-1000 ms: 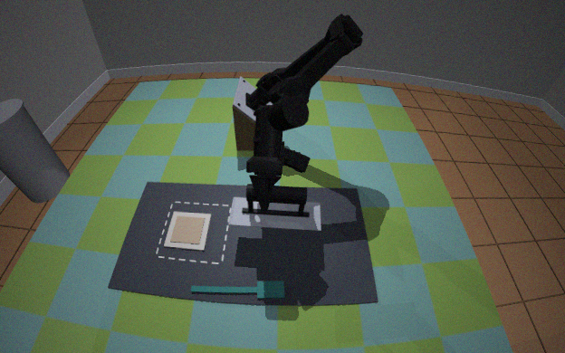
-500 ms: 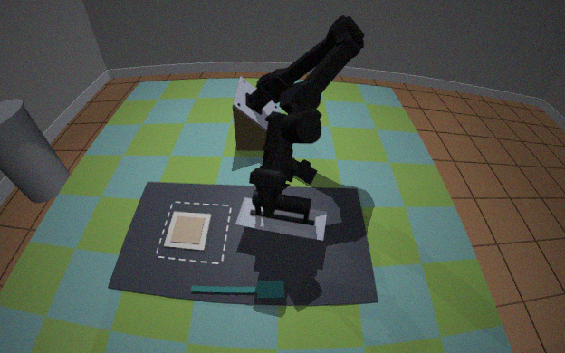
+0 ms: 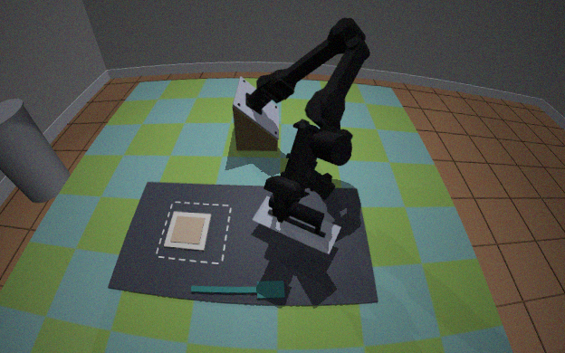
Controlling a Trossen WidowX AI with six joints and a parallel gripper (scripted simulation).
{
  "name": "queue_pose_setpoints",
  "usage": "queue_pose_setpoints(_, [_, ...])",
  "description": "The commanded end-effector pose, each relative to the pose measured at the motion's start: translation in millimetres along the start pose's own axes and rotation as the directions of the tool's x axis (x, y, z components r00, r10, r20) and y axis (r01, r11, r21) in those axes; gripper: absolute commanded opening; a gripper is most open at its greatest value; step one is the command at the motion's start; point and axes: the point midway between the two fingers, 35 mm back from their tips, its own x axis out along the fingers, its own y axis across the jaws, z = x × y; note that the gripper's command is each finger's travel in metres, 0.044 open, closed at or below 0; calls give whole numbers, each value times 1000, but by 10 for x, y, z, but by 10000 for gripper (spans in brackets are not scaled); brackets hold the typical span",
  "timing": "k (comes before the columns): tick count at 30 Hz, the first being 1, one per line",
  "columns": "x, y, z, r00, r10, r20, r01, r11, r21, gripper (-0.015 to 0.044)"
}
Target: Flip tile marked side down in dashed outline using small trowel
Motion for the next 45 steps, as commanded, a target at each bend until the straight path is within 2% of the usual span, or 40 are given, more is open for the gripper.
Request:
queue_pose_setpoints(1, [-50, 14, 128, 999, -20, -34, 22, 999, 49, 0])
queue_pose_setpoints(13, [-172, 306, 327, 983, -32, -179, 63, 984, 167, 0])
queue_pose_setpoints(28, [-499, 650, 541, 939, -100, -330, 188, 951, 246, 0])
queue_pose_setpoints(45, [-461, 746, 560, 933, -109, -342, 203, 947, 250, 0])
